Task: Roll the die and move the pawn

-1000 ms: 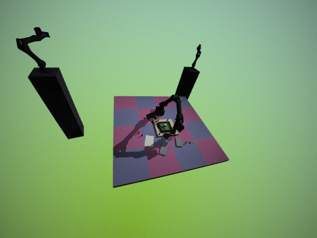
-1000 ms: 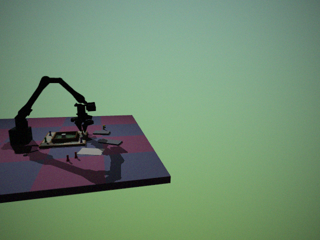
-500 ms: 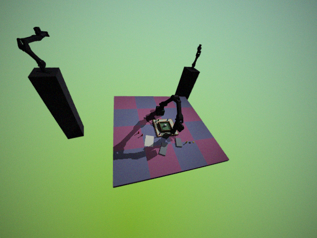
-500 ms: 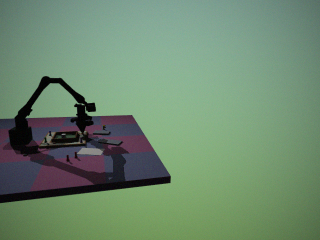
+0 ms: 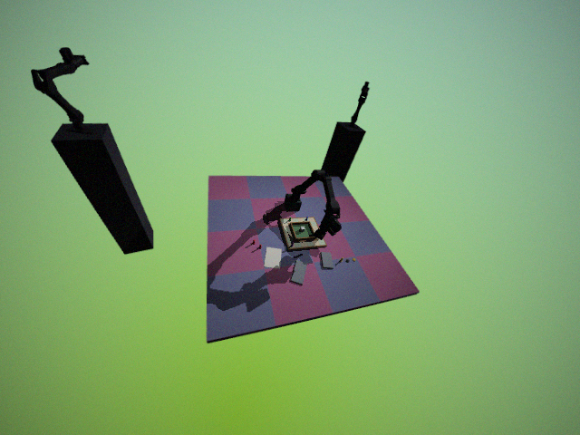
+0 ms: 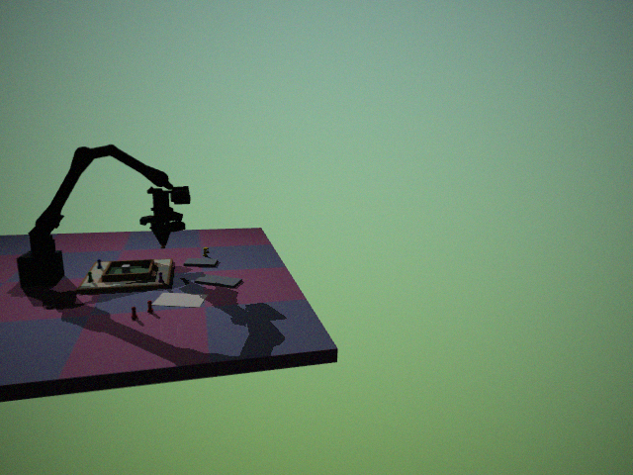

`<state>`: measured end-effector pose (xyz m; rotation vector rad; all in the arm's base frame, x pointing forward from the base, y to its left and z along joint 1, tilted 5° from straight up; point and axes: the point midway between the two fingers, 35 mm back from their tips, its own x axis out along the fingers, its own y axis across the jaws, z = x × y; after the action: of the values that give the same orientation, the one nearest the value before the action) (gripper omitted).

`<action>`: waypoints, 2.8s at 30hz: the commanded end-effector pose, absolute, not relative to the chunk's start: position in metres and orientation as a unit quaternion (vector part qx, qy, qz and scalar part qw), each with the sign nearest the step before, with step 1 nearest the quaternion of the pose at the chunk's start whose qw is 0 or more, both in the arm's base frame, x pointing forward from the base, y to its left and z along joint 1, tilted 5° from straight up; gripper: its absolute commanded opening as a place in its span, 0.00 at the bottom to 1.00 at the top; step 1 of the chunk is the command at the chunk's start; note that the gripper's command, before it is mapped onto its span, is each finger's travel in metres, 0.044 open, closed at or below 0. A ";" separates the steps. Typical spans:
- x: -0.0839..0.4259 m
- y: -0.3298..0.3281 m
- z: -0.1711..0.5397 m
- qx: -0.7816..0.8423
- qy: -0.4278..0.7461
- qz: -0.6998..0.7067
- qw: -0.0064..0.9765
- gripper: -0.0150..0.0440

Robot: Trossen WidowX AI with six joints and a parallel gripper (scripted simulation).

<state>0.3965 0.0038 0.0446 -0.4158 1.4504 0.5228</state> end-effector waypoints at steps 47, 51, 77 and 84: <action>0.279 0.067 0.051 -0.187 0.652 0.237 0.696 0.25; 0.265 0.071 0.044 -0.187 0.652 0.237 0.695 0.25; 0.224 0.081 -0.009 -0.186 0.653 0.238 0.694 0.25; 0.224 0.081 -0.012 -0.186 0.653 0.238 0.694 0.25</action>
<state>0.2267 0.0821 -0.0071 -0.4150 1.4478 0.5371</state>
